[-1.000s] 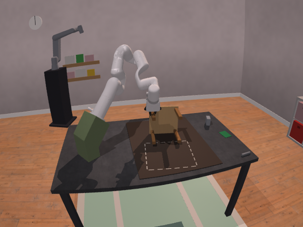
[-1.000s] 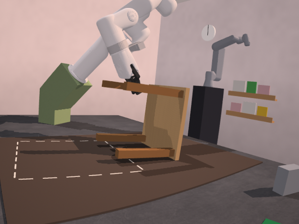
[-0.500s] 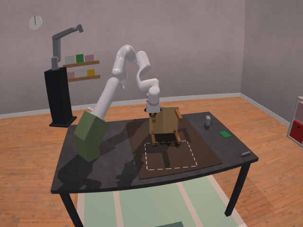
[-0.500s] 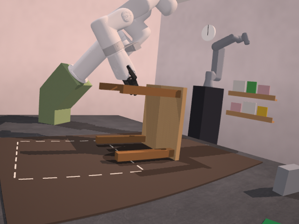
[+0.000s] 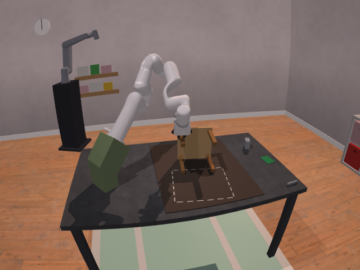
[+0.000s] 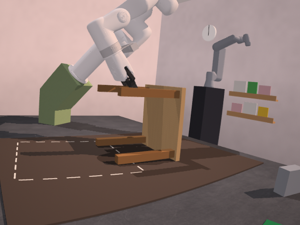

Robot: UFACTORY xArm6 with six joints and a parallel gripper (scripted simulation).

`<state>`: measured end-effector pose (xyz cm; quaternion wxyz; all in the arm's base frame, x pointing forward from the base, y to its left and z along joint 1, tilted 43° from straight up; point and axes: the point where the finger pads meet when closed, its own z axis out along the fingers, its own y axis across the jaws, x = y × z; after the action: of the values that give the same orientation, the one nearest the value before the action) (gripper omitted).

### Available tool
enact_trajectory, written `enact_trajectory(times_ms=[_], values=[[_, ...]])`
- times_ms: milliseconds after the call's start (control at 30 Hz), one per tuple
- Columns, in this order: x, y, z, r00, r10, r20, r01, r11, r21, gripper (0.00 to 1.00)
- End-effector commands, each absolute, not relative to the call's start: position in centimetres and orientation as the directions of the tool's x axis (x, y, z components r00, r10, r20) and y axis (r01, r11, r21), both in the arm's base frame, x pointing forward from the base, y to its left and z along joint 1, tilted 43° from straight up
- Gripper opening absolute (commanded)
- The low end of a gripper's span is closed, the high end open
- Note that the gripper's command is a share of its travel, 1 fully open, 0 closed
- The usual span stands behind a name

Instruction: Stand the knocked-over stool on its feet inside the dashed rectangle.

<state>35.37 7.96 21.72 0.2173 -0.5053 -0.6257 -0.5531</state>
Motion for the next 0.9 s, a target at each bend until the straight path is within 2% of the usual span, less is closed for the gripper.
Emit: enact_trajectory(times_ms=[0,700,733,867], values=[[35.46,7.85,21.73,-0.398,0.389,0.831,0.872,-0.123,0.475,0.27],[35.50,7.77,21.64,-0.400,0.383,0.833,0.871,-0.123,0.475,0.27],[35.50,7.77,21.64,-0.400,0.383,0.833,0.871,-0.123,0.475,0.55],[35.50,7.77,21.64,-0.400,0.383,0.833,0.871,-0.123,0.475,0.55]])
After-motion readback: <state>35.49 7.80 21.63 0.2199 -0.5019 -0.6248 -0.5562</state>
